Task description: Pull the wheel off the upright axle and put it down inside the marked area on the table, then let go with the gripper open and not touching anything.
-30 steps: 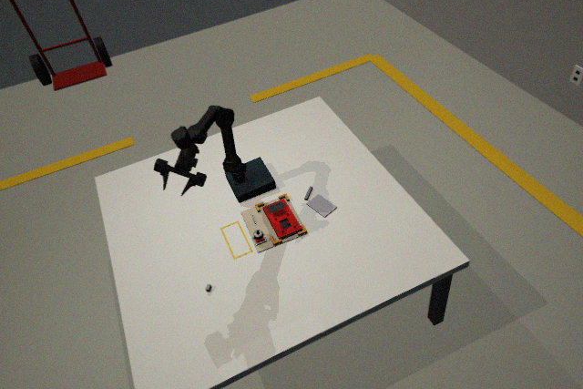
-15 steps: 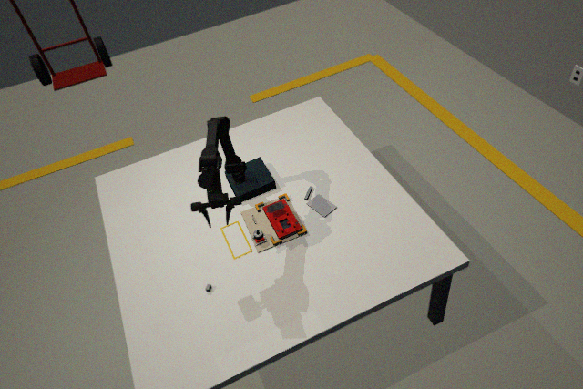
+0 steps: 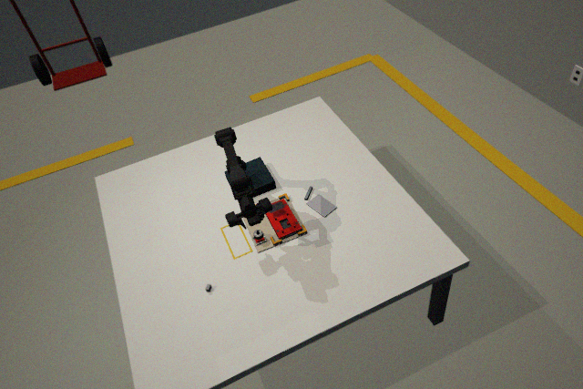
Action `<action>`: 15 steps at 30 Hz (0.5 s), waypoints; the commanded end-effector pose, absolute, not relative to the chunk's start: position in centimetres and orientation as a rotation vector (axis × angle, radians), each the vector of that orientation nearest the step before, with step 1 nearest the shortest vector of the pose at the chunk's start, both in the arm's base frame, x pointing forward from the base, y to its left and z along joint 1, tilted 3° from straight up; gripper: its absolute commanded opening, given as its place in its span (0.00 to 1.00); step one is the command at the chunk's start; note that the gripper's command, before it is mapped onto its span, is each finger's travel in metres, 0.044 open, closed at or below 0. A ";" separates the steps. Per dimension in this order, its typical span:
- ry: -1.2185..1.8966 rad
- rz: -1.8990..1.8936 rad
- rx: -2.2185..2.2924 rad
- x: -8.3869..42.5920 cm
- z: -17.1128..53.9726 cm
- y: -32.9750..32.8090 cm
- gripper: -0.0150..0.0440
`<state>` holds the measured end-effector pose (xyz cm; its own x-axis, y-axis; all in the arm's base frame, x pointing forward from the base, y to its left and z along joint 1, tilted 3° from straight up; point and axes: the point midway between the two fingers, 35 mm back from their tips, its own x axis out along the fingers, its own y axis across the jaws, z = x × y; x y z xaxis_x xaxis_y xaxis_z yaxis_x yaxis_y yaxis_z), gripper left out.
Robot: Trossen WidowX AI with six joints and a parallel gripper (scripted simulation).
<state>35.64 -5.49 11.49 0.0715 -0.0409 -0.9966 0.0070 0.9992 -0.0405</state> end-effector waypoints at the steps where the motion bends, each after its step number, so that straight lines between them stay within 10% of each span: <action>1: 1.529 -0.044 -0.029 35.4 11.3 -5.1 0.76; 15: 1.529 -0.044 -0.028 35.9 6.9 -4.5 0.76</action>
<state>36.23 -4.41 9.20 0.0639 -0.0433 -0.9970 0.0083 0.9990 -0.0428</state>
